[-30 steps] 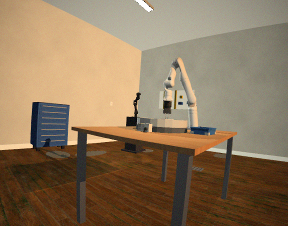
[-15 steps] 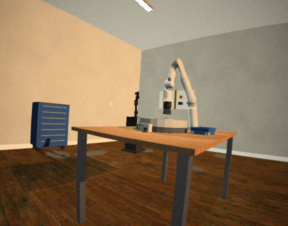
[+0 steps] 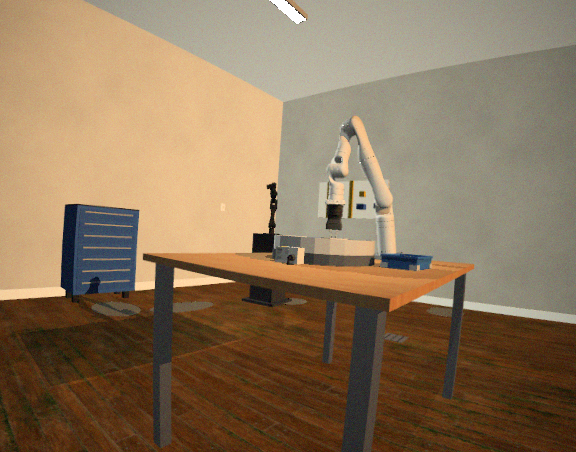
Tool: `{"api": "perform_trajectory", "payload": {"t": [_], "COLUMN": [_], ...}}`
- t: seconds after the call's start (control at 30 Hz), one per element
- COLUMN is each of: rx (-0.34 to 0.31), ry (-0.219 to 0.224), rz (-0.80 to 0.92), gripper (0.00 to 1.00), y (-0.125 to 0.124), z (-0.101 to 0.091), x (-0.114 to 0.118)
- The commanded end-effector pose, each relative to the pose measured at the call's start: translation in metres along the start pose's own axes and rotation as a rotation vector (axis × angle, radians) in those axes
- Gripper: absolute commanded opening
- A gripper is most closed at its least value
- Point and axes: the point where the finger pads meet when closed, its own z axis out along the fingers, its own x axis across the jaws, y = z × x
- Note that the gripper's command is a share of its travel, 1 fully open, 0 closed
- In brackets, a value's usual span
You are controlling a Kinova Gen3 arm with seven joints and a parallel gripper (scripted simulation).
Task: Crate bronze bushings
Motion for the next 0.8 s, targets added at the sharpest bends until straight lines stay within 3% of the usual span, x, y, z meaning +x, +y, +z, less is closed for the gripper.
{"api": "perform_trajectory", "payload": {"t": [0.0, 0.33, 0.37, 0.77], "rx": [0.001, 0.001, 0.001, 0.001], "ry": [-0.007, -0.007, -0.007, -0.007], "rz": [-0.006, -0.006, -0.006, -0.006], "gripper": [0.45, 0.45, 0.0, 0.0], "y": [-0.0016, -0.0016, -0.0016, -0.0016], "z": [0.0019, 0.0019, 0.0018, 0.0018], "x": [-0.0031, -0.0031, -0.003, -0.003]}}
